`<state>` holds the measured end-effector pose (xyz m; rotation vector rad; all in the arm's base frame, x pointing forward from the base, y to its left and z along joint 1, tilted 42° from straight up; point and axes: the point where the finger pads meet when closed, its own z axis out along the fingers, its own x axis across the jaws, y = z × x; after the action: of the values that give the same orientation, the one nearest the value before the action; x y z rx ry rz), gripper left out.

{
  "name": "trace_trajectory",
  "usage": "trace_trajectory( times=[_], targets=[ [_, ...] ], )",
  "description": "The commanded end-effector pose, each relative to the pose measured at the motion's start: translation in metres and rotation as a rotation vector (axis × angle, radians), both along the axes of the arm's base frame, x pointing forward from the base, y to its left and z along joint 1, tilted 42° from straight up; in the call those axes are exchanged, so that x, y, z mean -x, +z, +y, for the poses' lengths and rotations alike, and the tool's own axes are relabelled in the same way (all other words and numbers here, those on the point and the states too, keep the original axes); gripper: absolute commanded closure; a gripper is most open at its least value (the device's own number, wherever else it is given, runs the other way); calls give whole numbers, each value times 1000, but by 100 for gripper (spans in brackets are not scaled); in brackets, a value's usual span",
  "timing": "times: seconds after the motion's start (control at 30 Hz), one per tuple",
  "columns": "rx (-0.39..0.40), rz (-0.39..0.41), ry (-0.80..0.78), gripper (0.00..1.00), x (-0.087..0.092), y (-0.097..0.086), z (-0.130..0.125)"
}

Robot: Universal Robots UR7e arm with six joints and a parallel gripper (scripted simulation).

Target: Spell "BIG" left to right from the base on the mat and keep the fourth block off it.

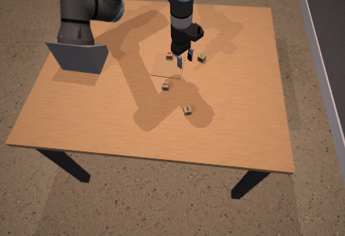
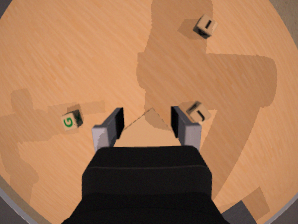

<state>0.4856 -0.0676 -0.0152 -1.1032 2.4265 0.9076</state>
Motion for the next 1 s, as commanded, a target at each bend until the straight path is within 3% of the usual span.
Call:
trace_trajectory(
  times=[0.0,0.97],
  targets=[
    [7,-94,103,0,-9,-14,-18],
    [22,-462,515,0,-32,-83,-78]
  ],
)
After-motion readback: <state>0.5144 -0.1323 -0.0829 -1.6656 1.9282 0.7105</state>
